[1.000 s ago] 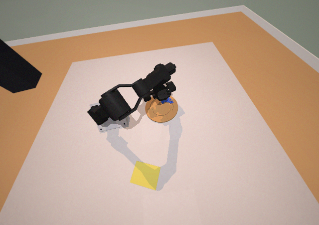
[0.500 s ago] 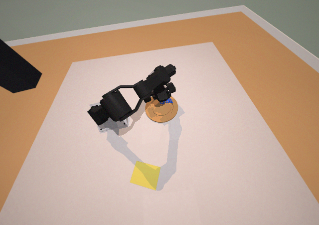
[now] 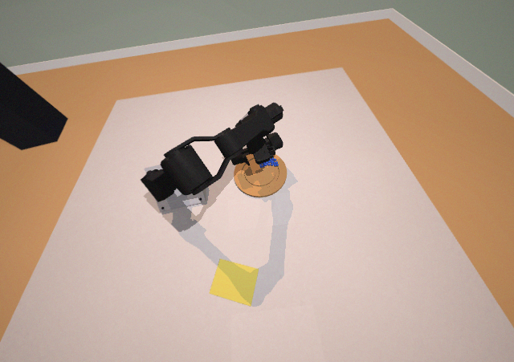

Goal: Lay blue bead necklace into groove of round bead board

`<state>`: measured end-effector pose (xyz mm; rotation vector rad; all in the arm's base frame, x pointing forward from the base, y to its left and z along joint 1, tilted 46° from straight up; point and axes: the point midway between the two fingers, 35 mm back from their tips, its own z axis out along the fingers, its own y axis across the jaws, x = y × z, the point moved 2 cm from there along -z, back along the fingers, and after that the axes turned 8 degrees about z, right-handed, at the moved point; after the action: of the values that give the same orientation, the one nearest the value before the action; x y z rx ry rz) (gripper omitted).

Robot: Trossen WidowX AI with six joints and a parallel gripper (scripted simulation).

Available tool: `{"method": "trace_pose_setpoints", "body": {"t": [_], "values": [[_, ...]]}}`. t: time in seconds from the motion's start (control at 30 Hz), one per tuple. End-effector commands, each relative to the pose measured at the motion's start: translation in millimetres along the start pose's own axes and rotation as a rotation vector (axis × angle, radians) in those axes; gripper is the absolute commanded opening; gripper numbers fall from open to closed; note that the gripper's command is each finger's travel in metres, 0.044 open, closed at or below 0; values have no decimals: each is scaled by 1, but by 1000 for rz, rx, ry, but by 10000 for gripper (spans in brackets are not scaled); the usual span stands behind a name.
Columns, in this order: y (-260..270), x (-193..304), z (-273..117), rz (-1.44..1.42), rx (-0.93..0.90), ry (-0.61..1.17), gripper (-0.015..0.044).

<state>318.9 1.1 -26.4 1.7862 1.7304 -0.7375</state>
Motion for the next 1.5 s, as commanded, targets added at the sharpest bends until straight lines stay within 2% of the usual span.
{"method": "trace_pose_setpoints", "body": {"t": [0.0,1.4,1.47], "values": [[0,0,0,0,0,0,440],[0,0,-7,0,4,-1,440],[1,-1,-8,-62,4,-1,387]]}}
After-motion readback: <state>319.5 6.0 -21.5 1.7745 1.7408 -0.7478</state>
